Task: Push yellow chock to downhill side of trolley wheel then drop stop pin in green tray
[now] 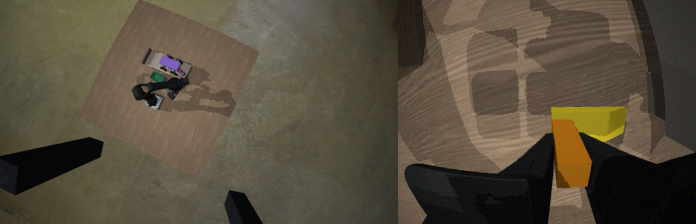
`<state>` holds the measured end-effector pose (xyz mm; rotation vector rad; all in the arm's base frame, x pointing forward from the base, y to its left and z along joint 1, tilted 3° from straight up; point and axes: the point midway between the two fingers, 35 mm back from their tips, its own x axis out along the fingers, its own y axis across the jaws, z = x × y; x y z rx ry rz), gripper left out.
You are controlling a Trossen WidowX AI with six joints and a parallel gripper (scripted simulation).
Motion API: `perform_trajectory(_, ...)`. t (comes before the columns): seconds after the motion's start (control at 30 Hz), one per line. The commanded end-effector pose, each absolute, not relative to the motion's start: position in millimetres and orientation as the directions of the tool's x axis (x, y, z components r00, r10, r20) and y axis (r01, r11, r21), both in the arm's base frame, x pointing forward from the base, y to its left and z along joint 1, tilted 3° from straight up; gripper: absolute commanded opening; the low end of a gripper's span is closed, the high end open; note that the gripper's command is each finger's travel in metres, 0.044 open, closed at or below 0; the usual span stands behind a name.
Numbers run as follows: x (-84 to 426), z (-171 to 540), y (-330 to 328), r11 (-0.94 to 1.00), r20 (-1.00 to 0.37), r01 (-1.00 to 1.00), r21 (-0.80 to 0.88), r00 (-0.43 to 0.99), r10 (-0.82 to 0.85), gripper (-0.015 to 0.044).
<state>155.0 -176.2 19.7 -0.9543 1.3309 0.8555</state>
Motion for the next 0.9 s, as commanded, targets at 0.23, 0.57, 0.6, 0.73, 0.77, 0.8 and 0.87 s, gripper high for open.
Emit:
perform_trajectory(0.23, 153, 57, -176, 0.387, -0.997, -0.919, -0.077, 0.071, -0.028, 0.0)
perform_trajectory(0.57, 150, 90, -176, 0.387, -0.997, -0.919, -0.077, 0.071, -0.028, 0.0)
perform_trajectory(0.6, 150, 93, -176, 0.387, -0.997, -0.919, -0.077, 0.071, -0.028, 0.0)
perform_trajectory(0.73, 149, 107, -175, 0.387, -0.997, -0.919, -0.077, 0.071, -0.028, 0.0)
perform_trajectory(0.77, 149, 110, -175, 0.387, -0.997, -0.919, -0.077, 0.071, -0.028, 0.0)
perform_trajectory(0.8, 148, 113, -175, 0.387, -0.997, -0.919, -0.077, 0.071, -0.028, 0.0)
perform_trajectory(0.87, 148, 120, -175, 0.387, -0.997, -0.919, -0.077, 0.071, -0.028, 0.0)
